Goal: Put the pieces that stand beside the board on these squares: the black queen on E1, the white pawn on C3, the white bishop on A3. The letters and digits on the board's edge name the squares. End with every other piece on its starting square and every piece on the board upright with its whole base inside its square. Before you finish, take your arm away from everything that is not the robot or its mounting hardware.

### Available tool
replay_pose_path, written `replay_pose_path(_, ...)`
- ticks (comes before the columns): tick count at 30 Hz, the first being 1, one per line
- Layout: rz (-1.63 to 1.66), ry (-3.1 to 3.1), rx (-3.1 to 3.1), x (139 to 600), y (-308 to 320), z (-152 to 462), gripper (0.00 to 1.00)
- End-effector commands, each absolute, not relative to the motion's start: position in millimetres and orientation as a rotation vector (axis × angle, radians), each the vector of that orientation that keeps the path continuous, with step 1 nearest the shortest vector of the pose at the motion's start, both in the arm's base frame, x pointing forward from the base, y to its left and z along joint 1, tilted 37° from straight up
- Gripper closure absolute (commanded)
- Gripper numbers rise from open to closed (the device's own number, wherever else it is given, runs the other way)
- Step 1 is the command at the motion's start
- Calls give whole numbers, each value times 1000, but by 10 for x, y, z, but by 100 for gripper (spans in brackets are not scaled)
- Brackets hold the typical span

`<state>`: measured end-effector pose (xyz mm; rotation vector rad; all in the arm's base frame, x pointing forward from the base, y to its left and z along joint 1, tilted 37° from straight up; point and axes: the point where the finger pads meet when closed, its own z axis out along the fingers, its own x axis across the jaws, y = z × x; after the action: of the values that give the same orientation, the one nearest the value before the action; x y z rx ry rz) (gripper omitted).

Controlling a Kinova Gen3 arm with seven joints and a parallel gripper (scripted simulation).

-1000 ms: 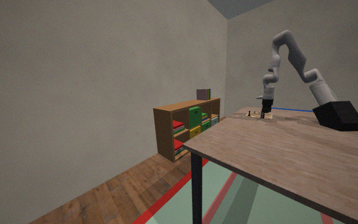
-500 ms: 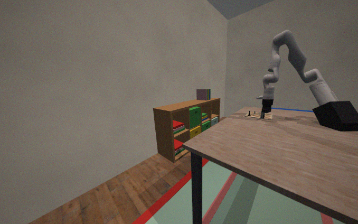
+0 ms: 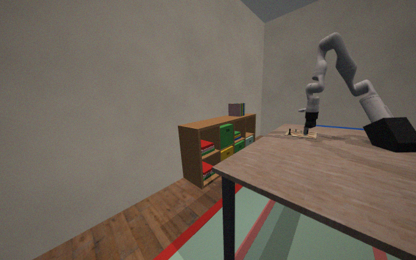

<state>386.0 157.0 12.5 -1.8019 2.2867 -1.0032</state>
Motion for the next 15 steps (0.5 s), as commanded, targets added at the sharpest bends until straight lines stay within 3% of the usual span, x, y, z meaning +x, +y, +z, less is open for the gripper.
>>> replay_pose_path(1, -977, 2271, -1805, 3790, 1738, 275, 100)
replay_pose_path(15, -977, 2271, -1805, 3551, 1972, 711, 100)
